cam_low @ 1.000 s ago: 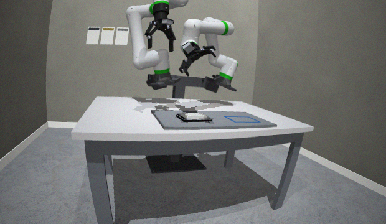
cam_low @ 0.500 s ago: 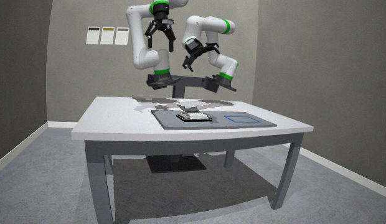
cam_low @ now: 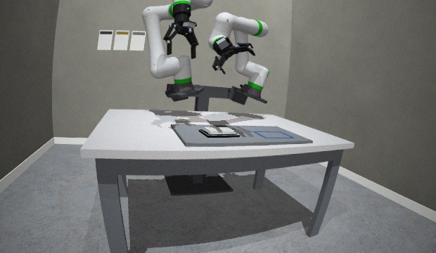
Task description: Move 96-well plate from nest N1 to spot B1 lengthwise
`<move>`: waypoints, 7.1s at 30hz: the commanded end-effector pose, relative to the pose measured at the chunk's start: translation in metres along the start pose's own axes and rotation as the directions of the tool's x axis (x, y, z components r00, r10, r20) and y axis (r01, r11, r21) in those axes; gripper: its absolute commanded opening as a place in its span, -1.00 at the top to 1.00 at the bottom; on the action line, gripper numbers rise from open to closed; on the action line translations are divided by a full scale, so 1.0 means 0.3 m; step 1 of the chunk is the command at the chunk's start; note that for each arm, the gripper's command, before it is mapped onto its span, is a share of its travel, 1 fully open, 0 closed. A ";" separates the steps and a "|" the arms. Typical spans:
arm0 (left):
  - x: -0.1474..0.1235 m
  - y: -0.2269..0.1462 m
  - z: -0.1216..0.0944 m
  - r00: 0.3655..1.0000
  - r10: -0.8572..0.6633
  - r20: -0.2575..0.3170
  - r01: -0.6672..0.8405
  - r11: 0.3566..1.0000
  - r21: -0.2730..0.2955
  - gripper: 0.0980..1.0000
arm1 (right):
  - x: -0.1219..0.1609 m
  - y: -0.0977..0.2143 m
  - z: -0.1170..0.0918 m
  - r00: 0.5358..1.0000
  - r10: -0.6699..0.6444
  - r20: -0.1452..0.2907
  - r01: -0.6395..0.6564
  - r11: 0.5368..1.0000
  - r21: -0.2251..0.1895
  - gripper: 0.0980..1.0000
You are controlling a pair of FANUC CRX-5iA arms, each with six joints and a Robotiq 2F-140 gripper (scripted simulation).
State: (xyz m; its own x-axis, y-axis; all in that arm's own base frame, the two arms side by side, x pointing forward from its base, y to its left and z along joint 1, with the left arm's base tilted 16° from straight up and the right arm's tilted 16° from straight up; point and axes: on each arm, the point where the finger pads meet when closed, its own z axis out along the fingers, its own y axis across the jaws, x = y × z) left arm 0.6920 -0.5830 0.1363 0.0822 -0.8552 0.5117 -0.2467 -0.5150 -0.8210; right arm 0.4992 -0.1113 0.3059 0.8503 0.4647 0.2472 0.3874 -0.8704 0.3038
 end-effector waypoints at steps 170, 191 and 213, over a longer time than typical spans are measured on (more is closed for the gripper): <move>-1.140 -0.619 -2.256 0.771 0.078 0.633 0.406 0.705 -0.582 -1.00 | 0.001 0.001 -0.002 1.000 0.000 -0.001 0.000 1.000 -0.001 -1.00; -1.144 -0.626 -2.242 0.756 0.063 0.652 0.425 0.710 -0.561 -1.00 | 0.001 0.001 -0.002 1.000 0.000 -0.001 0.000 1.000 -0.001 -1.00; -1.185 -0.683 -2.139 0.621 -0.061 0.781 0.556 0.737 -0.384 -1.00 | 0.001 0.001 -0.002 1.000 0.000 -0.001 0.000 1.000 -0.001 -1.00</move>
State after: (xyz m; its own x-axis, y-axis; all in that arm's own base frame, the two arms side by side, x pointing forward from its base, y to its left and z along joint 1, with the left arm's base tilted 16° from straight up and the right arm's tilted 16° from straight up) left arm 0.0900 -0.1377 0.2847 0.8065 -0.5663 0.1700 -0.5273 -0.8190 -0.2263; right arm 0.4992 -0.1113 0.3059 0.8503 0.4647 0.2472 0.3874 -0.8704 0.3038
